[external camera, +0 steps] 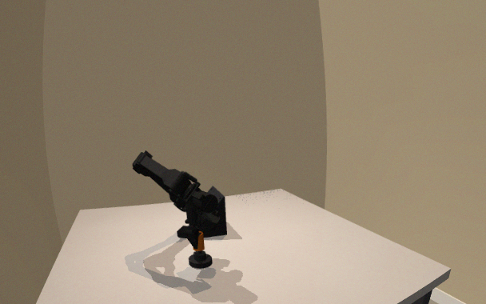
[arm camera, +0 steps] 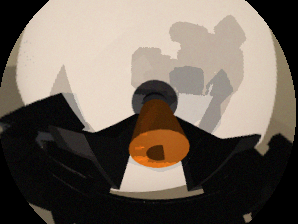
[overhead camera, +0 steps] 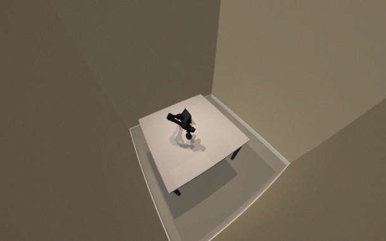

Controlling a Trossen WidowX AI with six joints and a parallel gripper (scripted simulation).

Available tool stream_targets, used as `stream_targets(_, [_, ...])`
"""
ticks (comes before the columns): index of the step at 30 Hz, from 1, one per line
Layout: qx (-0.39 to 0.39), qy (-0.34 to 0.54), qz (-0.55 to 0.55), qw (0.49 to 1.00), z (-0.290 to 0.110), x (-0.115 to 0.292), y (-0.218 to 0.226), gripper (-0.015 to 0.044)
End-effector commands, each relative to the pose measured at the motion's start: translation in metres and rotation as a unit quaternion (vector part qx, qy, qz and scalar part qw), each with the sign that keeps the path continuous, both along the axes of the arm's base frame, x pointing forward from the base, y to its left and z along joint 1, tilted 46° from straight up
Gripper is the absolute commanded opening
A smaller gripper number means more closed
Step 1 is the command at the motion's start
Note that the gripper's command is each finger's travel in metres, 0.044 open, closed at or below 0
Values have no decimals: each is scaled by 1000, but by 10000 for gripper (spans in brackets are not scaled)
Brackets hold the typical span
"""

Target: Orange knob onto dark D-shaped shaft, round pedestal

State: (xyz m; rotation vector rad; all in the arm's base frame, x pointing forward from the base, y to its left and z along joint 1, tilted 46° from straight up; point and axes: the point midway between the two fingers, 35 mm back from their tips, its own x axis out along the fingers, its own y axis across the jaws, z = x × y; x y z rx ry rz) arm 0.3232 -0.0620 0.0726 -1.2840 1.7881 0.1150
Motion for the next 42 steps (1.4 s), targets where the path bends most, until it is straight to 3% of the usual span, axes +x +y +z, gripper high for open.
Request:
stream_targets(1, [-2, 0, 2, 1000, 3, 1, 2, 0])
stream_targets(11, [4, 74, 75, 994, 3, 3, 4, 0])
stream_targets(42, [4, 74, 75, 994, 2, 1, 2, 0])
